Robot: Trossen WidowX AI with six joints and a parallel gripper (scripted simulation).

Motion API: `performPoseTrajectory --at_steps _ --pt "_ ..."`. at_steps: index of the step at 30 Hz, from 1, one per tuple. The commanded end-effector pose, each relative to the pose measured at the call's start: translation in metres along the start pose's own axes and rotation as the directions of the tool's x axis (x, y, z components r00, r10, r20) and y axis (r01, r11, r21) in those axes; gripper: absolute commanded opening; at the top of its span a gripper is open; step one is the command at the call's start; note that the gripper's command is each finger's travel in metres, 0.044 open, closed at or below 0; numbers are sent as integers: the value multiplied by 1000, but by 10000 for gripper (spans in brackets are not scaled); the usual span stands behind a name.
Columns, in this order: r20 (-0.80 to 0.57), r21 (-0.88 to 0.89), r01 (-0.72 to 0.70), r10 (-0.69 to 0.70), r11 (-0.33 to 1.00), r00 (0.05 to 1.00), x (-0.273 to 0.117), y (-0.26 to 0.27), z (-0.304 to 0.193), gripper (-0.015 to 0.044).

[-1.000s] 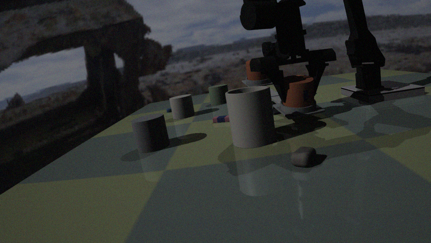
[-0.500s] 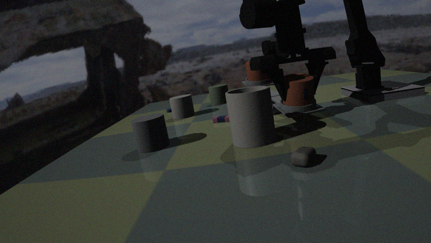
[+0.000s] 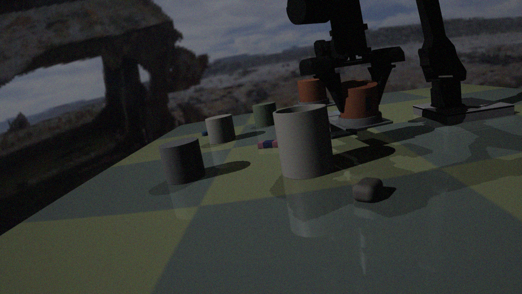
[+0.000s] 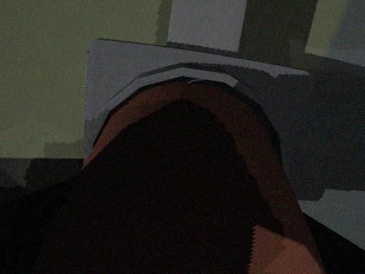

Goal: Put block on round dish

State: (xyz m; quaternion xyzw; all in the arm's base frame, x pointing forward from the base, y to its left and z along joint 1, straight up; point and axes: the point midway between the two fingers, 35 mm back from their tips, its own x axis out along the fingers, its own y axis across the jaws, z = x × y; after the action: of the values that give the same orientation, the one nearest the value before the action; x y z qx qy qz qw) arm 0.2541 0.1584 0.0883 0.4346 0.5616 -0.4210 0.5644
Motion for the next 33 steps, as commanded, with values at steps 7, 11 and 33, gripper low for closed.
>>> performPoseTrajectory --at_steps 7,11,33 --pt "0 4 -12 12 1000 1000 -16 4 -1 0" --pt "-1 4 -12 12 1000 1000 -21 5 -1 0" --pt "-1 4 -13 13 1000 1000 -50 6 -1 0"
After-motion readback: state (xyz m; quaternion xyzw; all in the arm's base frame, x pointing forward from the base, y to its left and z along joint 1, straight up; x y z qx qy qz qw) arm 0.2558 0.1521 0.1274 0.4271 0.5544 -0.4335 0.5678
